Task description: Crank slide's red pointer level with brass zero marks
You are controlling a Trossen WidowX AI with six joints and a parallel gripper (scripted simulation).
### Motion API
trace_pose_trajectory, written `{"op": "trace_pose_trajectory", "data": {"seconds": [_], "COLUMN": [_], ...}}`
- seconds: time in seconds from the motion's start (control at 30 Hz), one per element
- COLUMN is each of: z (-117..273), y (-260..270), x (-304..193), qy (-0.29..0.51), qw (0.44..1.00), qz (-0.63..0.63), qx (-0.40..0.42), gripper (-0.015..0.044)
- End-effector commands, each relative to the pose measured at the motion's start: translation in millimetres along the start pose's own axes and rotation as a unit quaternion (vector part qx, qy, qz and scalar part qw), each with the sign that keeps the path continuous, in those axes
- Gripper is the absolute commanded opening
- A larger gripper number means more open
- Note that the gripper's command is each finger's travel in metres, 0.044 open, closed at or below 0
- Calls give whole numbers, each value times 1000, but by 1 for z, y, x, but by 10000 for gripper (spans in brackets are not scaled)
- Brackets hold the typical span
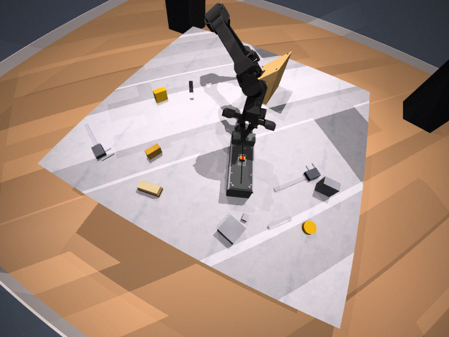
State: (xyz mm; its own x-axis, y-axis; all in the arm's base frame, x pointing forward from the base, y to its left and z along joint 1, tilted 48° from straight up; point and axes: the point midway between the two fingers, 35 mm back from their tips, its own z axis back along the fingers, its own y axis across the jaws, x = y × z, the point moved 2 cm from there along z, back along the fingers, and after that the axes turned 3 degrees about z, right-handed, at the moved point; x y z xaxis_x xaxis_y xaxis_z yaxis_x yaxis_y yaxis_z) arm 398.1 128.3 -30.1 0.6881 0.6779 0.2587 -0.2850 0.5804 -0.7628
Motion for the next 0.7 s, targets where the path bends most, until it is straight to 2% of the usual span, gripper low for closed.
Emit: {"op": "trace_pose_trajectory", "data": {"seconds": [0.0,0.03,0.57,0.63,0.67], "z": [0,0,0,0,0], "y": [0,0,0,0,0], "x": [0,0,0,0,0], "qy": [0,0,0,0,0], "qw": [1000,1000,1000,1000,1000], "qz": [0,0,0,0,0], "qx": [0,0,0,0,0], "gripper": [0,0,420,440,414]}}
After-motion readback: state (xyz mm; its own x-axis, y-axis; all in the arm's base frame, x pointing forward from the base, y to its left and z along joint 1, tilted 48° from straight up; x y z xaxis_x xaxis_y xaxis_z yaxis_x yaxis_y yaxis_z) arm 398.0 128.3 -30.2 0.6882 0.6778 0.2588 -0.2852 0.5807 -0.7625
